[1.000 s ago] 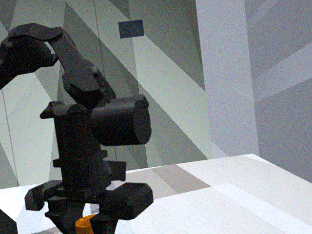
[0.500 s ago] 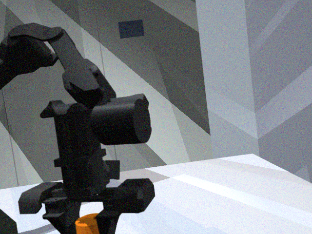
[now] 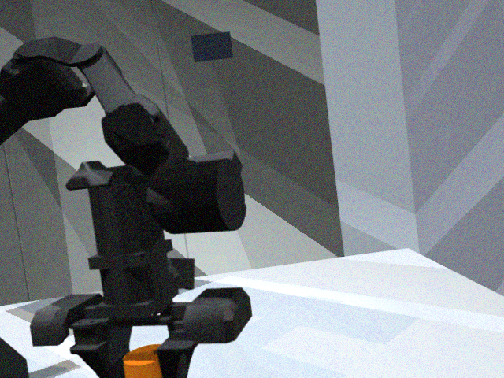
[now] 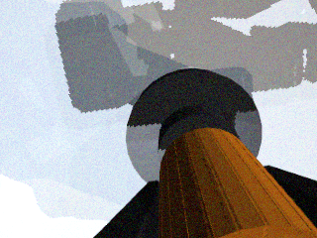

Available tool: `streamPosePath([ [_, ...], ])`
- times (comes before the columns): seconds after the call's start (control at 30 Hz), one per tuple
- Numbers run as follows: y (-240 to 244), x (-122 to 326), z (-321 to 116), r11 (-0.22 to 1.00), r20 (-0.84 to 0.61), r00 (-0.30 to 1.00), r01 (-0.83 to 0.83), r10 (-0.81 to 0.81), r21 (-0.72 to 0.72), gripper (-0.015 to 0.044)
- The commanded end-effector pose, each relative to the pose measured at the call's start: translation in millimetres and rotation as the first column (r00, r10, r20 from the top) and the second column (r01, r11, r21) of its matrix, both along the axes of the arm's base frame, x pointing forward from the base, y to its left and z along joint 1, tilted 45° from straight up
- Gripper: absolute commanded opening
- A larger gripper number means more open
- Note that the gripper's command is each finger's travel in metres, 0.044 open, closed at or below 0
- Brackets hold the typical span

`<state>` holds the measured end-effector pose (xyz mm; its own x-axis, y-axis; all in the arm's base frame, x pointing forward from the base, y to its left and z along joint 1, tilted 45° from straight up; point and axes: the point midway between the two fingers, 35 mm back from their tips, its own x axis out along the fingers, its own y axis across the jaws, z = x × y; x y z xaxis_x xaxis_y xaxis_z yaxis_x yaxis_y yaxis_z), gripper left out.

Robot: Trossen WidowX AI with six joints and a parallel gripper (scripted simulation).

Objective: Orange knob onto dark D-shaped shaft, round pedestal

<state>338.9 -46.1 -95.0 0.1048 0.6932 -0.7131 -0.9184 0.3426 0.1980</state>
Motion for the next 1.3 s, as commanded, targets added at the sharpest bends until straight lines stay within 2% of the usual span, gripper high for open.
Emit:
streamPosePath([
  [0.0,-1.3,-0.5,0.6,1.0,0.005,1.0,0.004,-0.004,0.001,0.0],
  [0.77,-1.6,0.8,1.2,1.0,0.005,1.0,0.004,-0.004,0.001,0.0],
  [1.0,-3.5,1.8,0.9,0.99,0.141,0.98,-0.136,0.139,-0.031,0.0],
  [1.27,-0.6,2.8,-2.5,0.989,0.148,0.978,-0.143,0.146,-0.033,0.0],
])
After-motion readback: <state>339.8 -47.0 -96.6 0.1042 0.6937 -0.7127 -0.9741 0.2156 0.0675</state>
